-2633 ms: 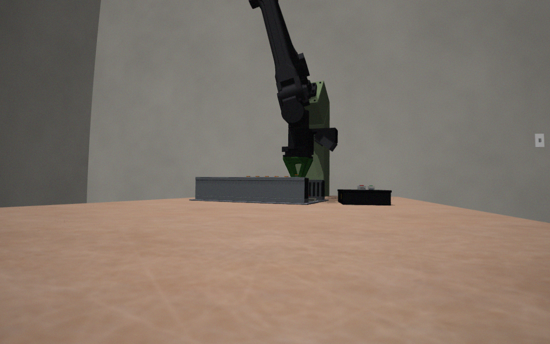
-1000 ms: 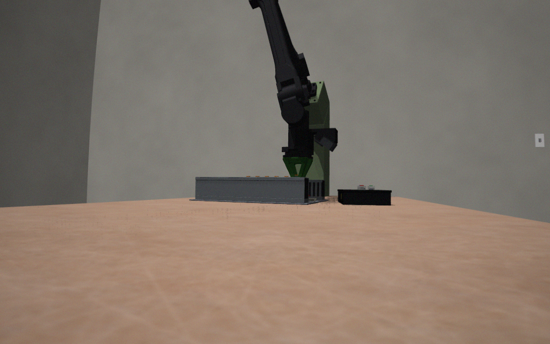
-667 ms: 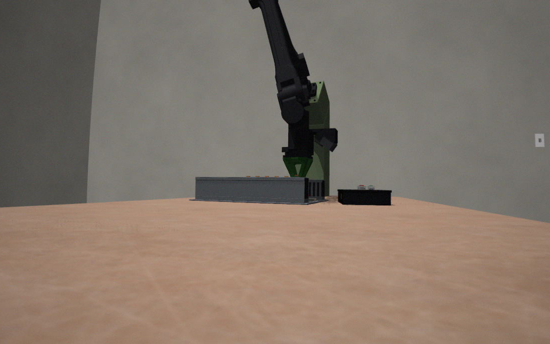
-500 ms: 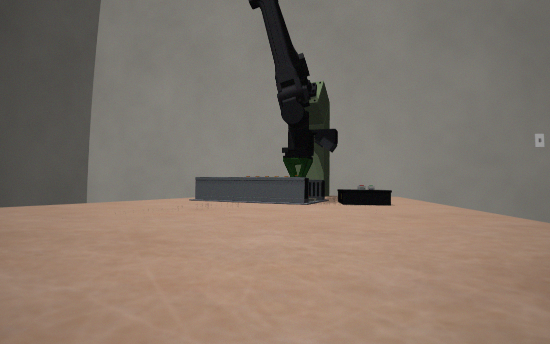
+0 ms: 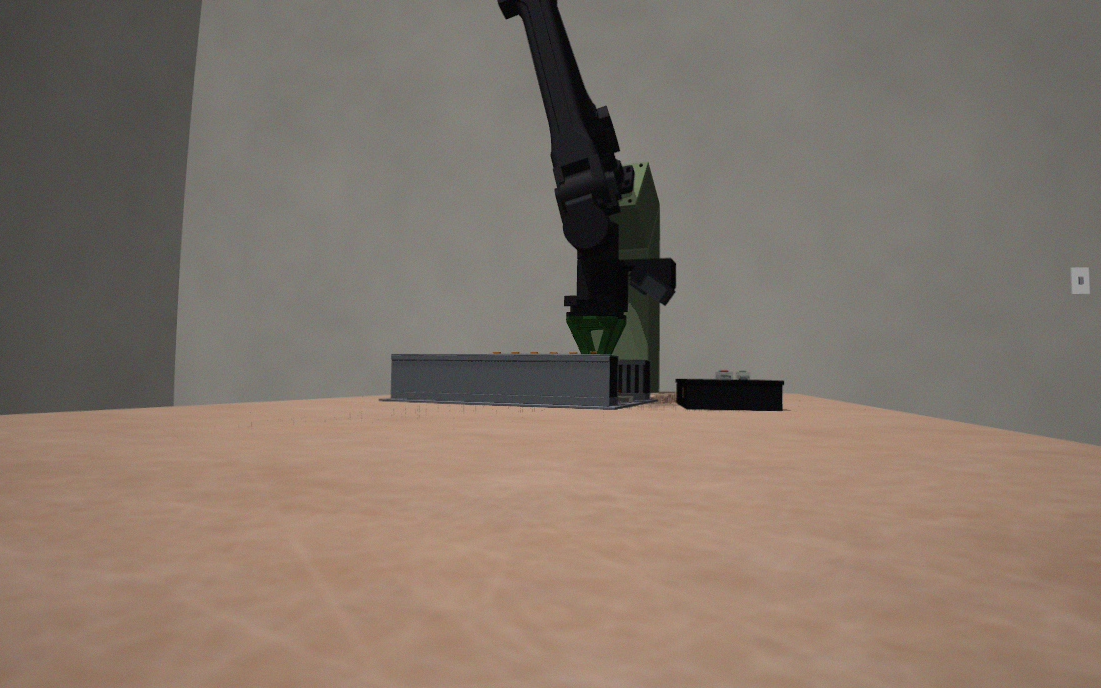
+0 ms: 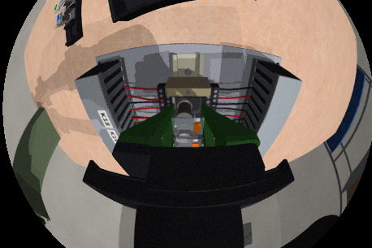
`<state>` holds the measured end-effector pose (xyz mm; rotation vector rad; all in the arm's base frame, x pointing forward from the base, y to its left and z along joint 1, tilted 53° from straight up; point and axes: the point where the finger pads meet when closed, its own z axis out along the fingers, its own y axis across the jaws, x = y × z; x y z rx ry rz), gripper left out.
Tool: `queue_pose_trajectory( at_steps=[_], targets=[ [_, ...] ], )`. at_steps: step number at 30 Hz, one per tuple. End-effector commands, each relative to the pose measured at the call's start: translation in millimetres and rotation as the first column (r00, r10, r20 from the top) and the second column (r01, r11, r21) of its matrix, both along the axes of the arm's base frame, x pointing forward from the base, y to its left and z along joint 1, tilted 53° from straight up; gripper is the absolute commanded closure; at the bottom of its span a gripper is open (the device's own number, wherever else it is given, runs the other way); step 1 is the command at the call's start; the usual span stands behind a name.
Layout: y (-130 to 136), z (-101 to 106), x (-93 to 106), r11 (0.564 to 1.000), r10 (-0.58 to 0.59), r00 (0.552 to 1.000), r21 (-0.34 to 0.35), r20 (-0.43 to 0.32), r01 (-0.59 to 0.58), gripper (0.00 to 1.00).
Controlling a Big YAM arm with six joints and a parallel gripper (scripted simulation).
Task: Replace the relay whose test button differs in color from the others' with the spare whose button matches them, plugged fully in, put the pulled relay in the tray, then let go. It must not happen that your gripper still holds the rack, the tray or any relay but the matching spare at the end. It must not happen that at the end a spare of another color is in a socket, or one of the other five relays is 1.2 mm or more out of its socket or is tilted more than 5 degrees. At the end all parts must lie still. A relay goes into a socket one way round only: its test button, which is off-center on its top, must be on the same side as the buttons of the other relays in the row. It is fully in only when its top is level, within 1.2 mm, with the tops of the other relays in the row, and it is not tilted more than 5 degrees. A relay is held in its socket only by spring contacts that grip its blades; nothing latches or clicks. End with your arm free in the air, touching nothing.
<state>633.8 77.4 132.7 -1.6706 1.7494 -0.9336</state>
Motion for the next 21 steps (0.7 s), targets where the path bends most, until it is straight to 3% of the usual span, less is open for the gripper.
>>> queue_pose_trajectory(
  at_steps=[1,21],
  targets=[
    [-4.4,0.3,14.6,1.0,-0.002,1.0,0.005,0.019,0.002,1.0],
    [-5.0,-2.7,18.2,1.0,0.0,1.0,0.004,0.019,0.0,1.0]
  ],
)
